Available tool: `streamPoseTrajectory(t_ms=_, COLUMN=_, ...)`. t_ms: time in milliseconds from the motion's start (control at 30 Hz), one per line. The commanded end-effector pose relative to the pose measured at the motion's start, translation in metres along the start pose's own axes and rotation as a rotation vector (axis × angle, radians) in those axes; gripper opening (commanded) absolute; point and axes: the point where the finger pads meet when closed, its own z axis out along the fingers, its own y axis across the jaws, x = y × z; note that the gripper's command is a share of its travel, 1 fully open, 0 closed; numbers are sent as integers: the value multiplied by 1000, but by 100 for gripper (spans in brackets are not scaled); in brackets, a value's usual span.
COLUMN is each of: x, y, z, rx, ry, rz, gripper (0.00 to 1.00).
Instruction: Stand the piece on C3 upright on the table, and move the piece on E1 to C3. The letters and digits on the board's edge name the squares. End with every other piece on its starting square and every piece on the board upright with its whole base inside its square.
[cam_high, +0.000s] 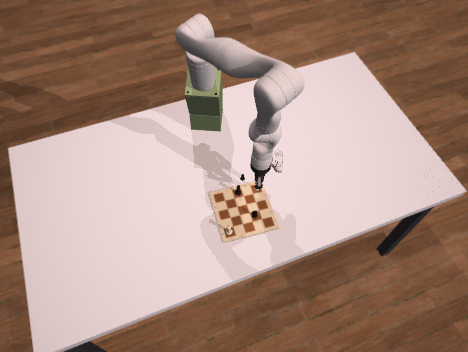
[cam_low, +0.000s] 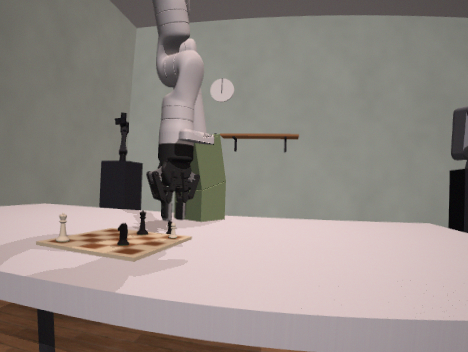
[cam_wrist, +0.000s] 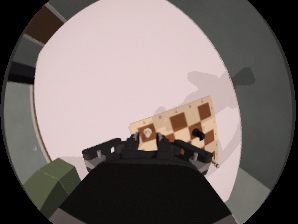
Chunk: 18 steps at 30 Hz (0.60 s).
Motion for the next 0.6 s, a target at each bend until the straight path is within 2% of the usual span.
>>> streamPoseTrajectory(t_ms=0, x=-1, y=0, z=2, rx=1, ry=-1, rz=1, gripper=34)
streamPoseTrajectory(t_ms=567, x=-1, y=0, z=28, rx=1, ry=-1, rz=1, gripper=34)
